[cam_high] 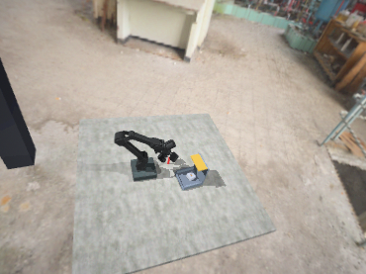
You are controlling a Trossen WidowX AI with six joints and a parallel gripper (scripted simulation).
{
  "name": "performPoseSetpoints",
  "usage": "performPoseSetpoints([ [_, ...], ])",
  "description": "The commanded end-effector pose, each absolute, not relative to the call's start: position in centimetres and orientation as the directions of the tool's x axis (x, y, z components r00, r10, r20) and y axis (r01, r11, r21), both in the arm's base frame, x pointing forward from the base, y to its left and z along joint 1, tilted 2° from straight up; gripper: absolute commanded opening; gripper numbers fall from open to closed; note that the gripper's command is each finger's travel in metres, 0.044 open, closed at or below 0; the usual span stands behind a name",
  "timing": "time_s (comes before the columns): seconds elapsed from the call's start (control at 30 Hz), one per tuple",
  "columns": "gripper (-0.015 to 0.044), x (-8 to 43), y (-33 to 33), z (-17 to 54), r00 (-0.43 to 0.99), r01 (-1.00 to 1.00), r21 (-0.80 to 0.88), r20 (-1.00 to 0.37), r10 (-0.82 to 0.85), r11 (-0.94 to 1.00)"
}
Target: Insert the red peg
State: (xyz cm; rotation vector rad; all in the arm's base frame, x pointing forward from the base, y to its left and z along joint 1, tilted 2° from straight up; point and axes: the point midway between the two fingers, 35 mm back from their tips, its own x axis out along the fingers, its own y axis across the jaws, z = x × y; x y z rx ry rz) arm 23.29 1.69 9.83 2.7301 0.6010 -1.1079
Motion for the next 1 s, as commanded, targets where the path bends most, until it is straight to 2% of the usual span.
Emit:
performPoseSetpoints([
  [0.0,0.0220,23.6,1.6,10.1,0.656,0.406,-0.021,-0.689,0.307,-0.913],
  [0.97,0.0220,24.1,1.6,6.7,0.656,0.406,-0.021,-0.689,0.308,-0.913],
])
